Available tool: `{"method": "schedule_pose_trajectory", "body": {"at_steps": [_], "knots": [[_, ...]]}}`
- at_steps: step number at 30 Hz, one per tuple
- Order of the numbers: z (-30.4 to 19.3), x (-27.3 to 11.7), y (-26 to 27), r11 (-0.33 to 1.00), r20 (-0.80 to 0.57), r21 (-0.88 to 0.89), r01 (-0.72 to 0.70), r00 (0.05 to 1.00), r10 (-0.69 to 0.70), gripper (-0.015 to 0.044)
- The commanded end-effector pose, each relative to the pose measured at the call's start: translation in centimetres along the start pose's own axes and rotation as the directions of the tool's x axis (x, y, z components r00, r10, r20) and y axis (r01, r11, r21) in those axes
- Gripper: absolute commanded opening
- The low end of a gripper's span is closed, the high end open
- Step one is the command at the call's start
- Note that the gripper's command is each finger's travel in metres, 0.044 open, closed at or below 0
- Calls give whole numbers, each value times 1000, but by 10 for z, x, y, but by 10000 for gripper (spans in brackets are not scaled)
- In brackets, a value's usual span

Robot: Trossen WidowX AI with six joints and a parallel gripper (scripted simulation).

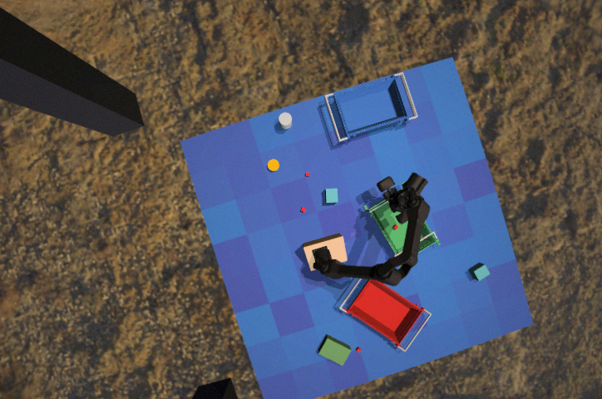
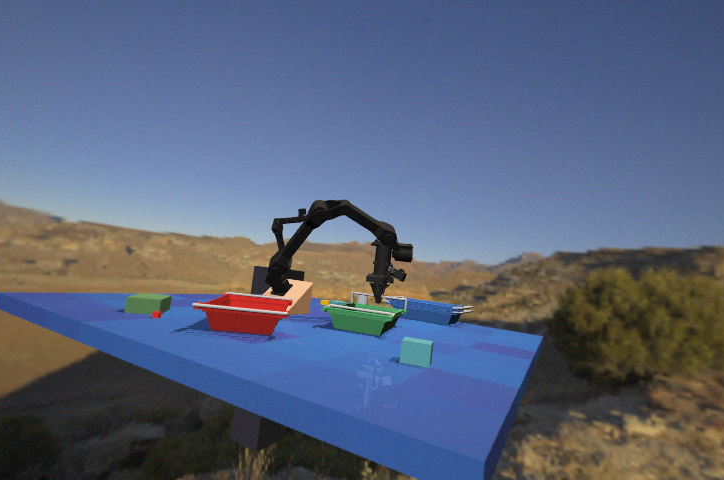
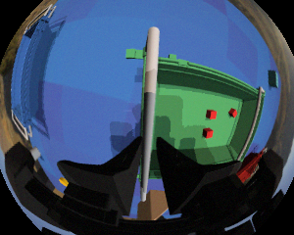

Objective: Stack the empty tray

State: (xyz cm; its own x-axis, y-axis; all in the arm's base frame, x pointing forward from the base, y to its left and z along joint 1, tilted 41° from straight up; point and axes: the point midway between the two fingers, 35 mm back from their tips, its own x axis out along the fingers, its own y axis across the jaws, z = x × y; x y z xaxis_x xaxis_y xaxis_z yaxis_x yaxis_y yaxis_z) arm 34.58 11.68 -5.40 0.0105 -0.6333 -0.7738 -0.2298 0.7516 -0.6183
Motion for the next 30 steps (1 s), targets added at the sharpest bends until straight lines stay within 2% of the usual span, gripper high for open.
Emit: {"method": "schedule_pose_trajectory", "body": {"at_steps": [1,7,17,30], "knots": [[-1,8,-17,1000,-5,1,7,1000,-7,80],[-1,17,-28,1000,-5,1,8,1000,-8,80],[0,-25,-22,1000,-5,1,6,1000,-6,80],[0,-19,-23,1000,-3,-5,11,1000,-11,80]]}}
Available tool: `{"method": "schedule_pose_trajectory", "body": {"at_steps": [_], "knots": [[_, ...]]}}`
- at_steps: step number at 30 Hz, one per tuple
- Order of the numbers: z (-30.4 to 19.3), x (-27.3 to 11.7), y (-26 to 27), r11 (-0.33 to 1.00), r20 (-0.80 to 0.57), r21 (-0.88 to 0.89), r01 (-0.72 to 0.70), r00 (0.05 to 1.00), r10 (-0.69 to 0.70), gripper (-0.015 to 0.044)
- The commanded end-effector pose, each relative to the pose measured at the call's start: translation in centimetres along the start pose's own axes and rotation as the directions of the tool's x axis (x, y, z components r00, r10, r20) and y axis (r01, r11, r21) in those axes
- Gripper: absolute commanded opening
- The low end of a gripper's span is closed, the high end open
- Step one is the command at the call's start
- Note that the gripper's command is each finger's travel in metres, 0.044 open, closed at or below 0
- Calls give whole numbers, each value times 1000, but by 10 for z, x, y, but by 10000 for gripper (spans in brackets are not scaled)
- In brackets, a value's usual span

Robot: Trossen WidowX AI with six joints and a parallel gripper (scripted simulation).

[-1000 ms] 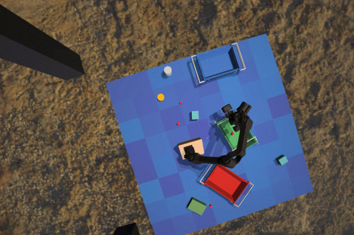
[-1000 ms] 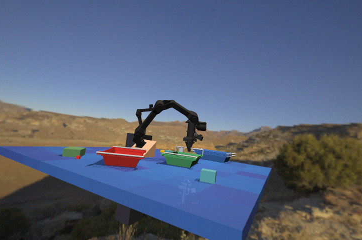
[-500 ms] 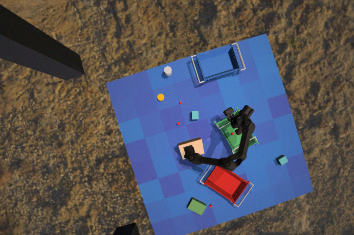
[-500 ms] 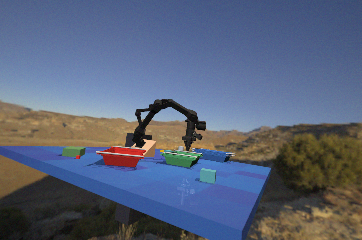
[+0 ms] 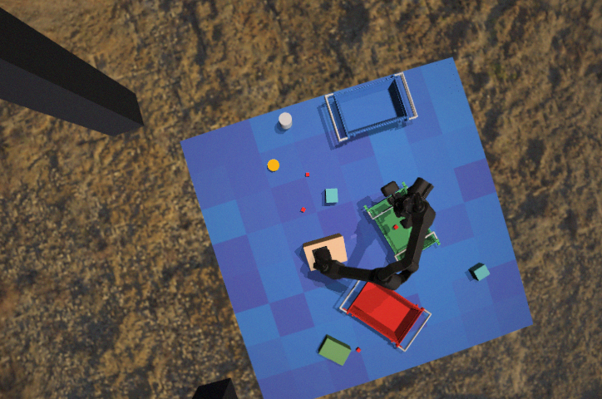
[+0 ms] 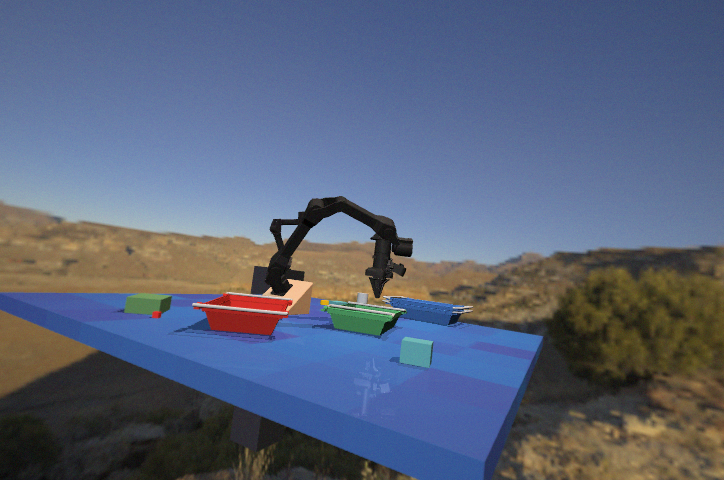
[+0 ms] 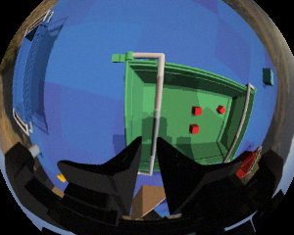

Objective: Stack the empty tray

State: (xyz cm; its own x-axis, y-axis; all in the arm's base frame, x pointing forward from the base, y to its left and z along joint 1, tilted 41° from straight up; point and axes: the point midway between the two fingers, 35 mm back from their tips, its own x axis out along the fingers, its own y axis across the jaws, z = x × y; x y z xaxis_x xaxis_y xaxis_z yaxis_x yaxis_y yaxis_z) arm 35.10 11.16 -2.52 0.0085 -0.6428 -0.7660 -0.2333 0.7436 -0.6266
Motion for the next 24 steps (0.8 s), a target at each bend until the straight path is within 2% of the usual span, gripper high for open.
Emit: {"method": "schedule_pose_trajectory", "body": {"at_steps": [1,9,12,24], "knots": [[0,0,0,1000,2,-1,0,1000,0,80],[0,0,0,1000,2,-1,0,1000,0,80],[0,0,0,1000,2,-1,0,1000,0,1],[0,0,0,1000,0,0,0,1000,0,0]]}}
